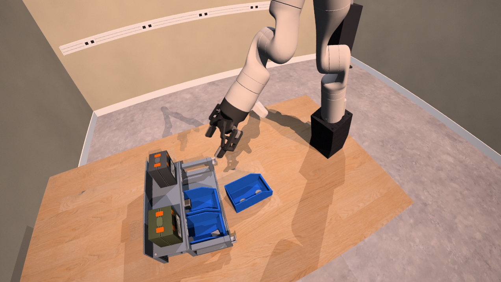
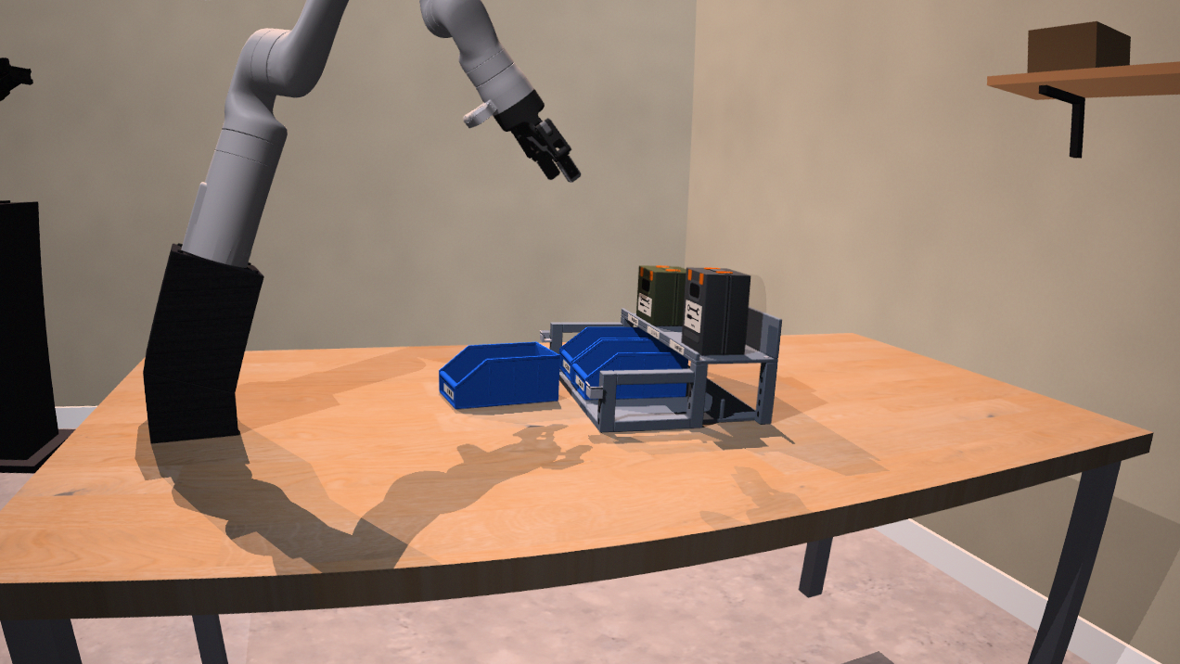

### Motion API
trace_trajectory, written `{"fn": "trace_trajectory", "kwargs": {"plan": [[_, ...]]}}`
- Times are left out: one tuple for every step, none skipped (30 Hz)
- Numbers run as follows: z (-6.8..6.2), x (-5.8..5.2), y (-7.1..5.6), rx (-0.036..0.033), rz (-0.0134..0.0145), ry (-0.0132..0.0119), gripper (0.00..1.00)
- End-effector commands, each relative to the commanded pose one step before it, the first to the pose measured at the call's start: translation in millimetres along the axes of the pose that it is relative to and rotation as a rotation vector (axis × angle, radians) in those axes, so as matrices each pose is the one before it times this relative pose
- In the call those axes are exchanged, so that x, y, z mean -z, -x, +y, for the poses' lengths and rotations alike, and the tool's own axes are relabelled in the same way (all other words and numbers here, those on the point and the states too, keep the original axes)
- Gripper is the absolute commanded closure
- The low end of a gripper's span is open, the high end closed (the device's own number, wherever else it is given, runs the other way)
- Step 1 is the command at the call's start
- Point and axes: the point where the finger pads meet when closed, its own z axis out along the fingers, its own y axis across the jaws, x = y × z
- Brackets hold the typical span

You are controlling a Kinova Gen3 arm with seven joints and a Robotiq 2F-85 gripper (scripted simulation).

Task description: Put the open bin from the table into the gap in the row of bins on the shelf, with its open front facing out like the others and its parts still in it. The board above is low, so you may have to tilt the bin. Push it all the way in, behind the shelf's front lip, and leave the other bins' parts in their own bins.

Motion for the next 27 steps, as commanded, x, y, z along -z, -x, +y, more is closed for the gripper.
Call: {"fn": "trace_trajectory", "kwargs": {"plan": [[5.97,-0.41,1.33,0.01689,-0.02474,-0.12381,0.0],[0.0,0.0,0.0,0.0,0.0,0.0,0.0],[0.0,0.0,0.0,0.0,0.0,0.0,0.0],[0.0,0.0,0.0,0.0,0.0,0.0,0.0],[0.0,0.0,0.0,0.0,0.0,0.0,0.0],[0.0,0.0,0.0,0.0,0.0,0.0,0.0],[3.55,0.5,0.8,-0.00514,-0.00466,0.06354,0.0],[6.54,0.15,1.35,0.00126,0.00121,-0.01587,0.0],[6.53,0.26,1.36,0.00126,0.00121,-0.01587,0.0],[6.53,0.36,1.36,0.00126,0.00121,-0.01587,0.0],[6.52,0.47,1.37,0.00126,0.00121,-0.01587,0.0],[0.0,0.0,0.0,0.0,0.0,0.0,0.0],[0.0,0.0,0.0,0.0,0.0,0.0,0.0],[0.0,0.0,0.0,0.0,0.0,0.0,0.0],[0.0,0.0,0.0,0.0,0.0,0.0,0.0],[0.0,0.0,0.0,0.0,0.0,0.0,0.0],[0.0,0.0,0.0,0.0,0.0,0.0,0.0],[0.0,0.0,0.0,0.0,0.0,0.0,0.0],[0.0,0.0,0.0,0.0,0.0,0.0,0.0],[0.0,0.0,0.0,0.0,0.0,0.0,0.0],[0.0,0.0,0.0,0.0,0.0,0.0,0.0],[0.0,0.0,0.0,0.0,0.0,0.0,0.0],[0.0,0.0,0.0,0.0,0.0,0.0,0.0],[-2.95,-0.41,-0.55,-0.00395,-0.0096,0.01152,0.0],[-1.51,-0.08,-0.4,0.001,0.00246,-0.00288,0.0],[-1.51,-0.08,-0.4,0.001,0.00246,-0.00288,0.0],[-1.51,-0.09,-0.4,0.001,0.00246,-0.00288,0.0]]}}
